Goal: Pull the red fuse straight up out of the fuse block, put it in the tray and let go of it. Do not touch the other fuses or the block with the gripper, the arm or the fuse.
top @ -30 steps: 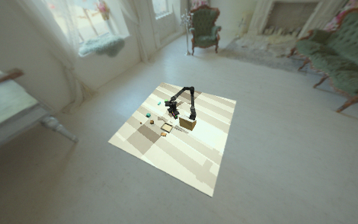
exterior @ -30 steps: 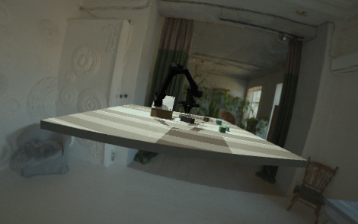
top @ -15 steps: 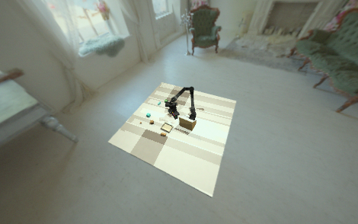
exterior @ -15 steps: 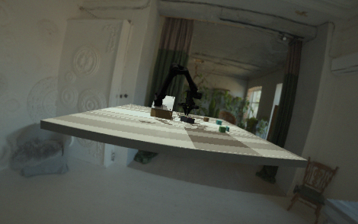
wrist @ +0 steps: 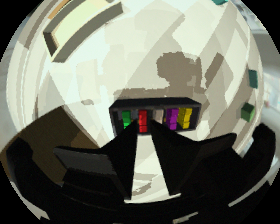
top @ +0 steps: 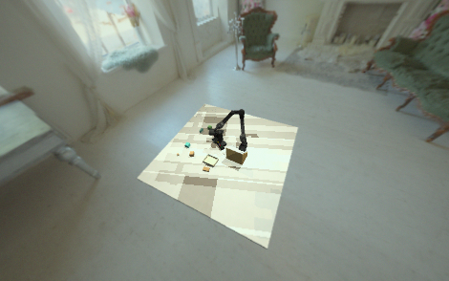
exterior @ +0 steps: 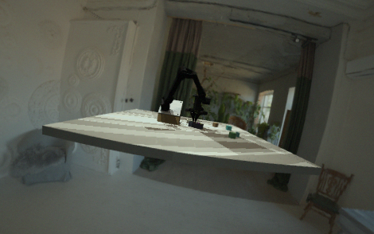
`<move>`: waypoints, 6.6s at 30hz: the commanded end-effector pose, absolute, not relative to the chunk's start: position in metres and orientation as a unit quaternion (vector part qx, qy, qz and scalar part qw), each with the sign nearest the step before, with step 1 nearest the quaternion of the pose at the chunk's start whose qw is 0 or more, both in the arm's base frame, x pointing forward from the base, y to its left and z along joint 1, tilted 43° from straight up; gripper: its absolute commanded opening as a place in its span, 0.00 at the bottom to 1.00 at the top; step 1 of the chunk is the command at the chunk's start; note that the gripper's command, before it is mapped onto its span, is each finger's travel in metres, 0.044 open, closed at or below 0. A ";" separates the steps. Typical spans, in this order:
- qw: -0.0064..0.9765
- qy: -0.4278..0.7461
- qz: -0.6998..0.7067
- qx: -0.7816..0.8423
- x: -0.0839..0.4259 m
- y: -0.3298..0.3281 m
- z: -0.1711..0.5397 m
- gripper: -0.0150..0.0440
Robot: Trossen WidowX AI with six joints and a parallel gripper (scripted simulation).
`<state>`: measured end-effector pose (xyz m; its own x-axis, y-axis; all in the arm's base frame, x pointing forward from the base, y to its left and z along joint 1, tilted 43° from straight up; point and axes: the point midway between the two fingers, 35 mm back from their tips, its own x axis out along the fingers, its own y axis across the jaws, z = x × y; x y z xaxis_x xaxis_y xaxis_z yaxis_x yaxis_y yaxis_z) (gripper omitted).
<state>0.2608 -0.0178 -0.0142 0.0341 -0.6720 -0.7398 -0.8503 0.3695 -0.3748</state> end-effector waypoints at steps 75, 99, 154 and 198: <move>0.459 0.688 0.097 -0.554 0.261 -0.012 -0.008 0.25; 0.458 0.688 0.097 -0.555 0.260 -0.004 0.001 0.25; 0.463 0.685 0.105 -0.553 0.277 0.093 -0.032 0.25; 0.461 0.686 0.100 -0.553 0.261 0.151 -0.134 0.25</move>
<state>0.2622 0.1565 -0.1297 0.0362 -0.6608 -0.7497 -0.8484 0.3761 -0.3725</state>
